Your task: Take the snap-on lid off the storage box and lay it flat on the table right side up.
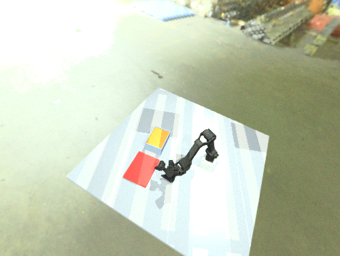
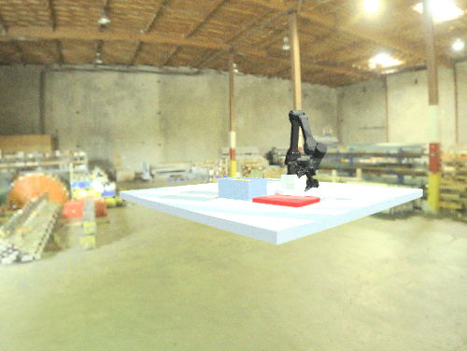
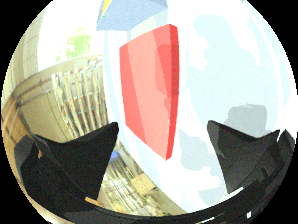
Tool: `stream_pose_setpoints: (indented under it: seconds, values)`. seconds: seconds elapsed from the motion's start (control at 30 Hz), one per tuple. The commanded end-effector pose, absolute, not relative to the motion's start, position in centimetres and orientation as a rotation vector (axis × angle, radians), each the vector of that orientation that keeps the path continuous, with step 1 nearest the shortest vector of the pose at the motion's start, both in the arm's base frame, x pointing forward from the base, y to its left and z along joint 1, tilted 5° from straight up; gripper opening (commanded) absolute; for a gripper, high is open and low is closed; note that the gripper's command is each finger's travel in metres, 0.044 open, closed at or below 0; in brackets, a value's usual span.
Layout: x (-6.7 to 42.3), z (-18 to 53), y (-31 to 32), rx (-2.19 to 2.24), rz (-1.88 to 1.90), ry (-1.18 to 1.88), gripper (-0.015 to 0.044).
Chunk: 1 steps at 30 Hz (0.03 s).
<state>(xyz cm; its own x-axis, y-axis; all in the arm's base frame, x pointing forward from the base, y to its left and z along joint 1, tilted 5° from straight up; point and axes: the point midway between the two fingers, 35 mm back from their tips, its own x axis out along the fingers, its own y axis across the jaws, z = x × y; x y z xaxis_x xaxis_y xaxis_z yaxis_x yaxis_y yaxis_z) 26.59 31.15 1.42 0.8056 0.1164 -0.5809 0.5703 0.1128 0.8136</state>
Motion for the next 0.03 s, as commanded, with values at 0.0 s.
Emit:
stream_pose_setpoints:
  seconds: [0.0]
  values:
    - [25.71, 1.26, 30.83, 1.439, -0.368, 0.59, 0.044]
